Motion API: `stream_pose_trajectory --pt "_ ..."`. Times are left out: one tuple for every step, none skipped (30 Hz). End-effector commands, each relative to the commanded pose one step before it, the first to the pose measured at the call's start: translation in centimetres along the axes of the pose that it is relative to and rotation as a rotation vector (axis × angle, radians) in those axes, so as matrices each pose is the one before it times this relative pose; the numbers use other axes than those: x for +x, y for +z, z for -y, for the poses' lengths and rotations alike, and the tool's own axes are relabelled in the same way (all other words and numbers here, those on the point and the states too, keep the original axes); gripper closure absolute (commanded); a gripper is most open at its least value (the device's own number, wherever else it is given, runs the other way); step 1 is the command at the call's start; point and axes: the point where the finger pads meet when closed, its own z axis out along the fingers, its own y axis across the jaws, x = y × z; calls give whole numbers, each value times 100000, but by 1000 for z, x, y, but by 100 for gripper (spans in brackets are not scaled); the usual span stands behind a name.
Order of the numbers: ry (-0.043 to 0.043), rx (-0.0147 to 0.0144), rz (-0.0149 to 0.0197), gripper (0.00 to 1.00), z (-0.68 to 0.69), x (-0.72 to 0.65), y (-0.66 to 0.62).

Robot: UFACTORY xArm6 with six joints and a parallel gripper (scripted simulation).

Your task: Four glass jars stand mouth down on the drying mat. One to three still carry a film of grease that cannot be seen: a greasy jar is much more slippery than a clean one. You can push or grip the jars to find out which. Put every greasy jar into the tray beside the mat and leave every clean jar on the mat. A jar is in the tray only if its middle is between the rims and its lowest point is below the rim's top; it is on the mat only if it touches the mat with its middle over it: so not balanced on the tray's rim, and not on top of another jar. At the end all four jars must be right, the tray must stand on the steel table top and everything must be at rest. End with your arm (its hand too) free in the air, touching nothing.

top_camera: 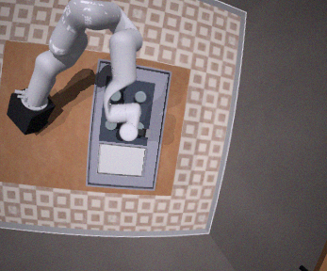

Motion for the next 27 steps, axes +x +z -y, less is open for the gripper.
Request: stream_pose_trajectory --pt "-272 146 -134 100 3496 -122 -512" --pt "0 0 0 100 804 -50 0" --pt "0 0 0 100 804 -50 0" --pt "0 0 0 100 804 -50 0" --pt "0 0 0 100 804 -50 0" --pt "0 0 0 100 804 -50 0" --pt "0 0 0 100 804 -50 0" --pt "0 0 0 100 804 -50 0" --pt "0 0 0 100 804 -50 0" --pt "0 0 0 100 804 -50 0" --pt "0 0 0 100 0 0 0" --pt "0 0 0 100 0 0 0" --pt "0 0 0 100 804 -50 0" --pt "0 0 0 100 804 -50 0" --pt "0 0 0 100 804 -50 0" --pt "0 0 0 100 804 -50 0" --pt "0 0 0 100 804 -50 0" --pt "0 0 0 100 804 -50 0" --pt "0 0 0 100 804 -50 0" --pt "0 0 0 100 804 -50 0" --pt "0 0 0 100 804 -50 0" --pt "0 0 0 100 0 0 0" --pt "0 0 0 100 0 0 0" --pt "0 0 0 100 0 0 0" --pt "0 0 0 100 0 0 0" --pt "0 0 0 100 0 0 477" --pt "0 0 0 100 0 0 478"
